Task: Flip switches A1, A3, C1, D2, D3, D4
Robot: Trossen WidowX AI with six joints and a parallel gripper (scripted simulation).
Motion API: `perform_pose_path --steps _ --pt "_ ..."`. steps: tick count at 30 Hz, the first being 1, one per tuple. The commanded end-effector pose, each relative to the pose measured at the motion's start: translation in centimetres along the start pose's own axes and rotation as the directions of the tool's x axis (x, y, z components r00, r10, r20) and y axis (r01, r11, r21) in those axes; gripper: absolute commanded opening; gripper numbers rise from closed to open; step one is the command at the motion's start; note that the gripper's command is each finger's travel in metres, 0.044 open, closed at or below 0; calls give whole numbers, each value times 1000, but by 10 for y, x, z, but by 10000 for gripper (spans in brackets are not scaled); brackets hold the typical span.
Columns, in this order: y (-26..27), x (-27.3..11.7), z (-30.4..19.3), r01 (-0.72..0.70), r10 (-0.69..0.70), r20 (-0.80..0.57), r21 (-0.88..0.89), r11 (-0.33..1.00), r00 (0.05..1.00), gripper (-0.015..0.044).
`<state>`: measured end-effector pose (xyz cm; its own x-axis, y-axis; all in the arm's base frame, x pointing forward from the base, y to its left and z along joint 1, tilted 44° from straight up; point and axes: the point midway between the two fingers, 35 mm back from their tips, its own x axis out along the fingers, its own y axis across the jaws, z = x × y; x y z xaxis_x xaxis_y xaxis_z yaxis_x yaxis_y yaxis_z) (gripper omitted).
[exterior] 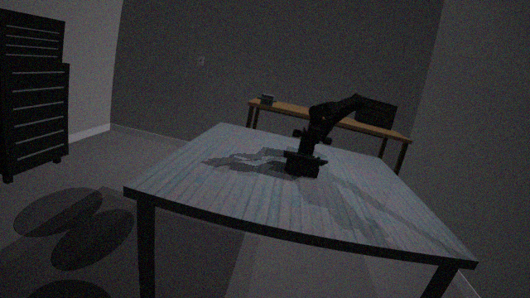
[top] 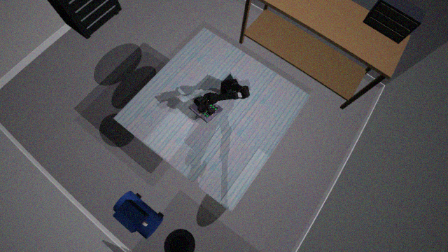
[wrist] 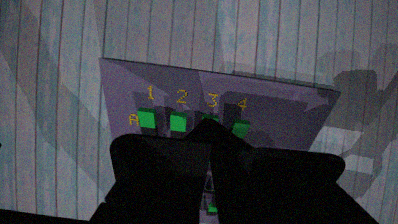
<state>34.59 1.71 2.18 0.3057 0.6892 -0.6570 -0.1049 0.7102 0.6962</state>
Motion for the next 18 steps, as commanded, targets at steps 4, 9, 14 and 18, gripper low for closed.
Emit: perform_pose_path --steps 4,9,14,18 --pt "-1 2 -1 4 -4 -4 6 1000 1000 0" --pt "-1 2 -1 4 -4 -4 6 1000 1000 0" --pt "-2 -22 0 4 -4 6 3 1000 1000 0" --pt "-2 -63 -4 7 -7 20 7 1000 1000 0"
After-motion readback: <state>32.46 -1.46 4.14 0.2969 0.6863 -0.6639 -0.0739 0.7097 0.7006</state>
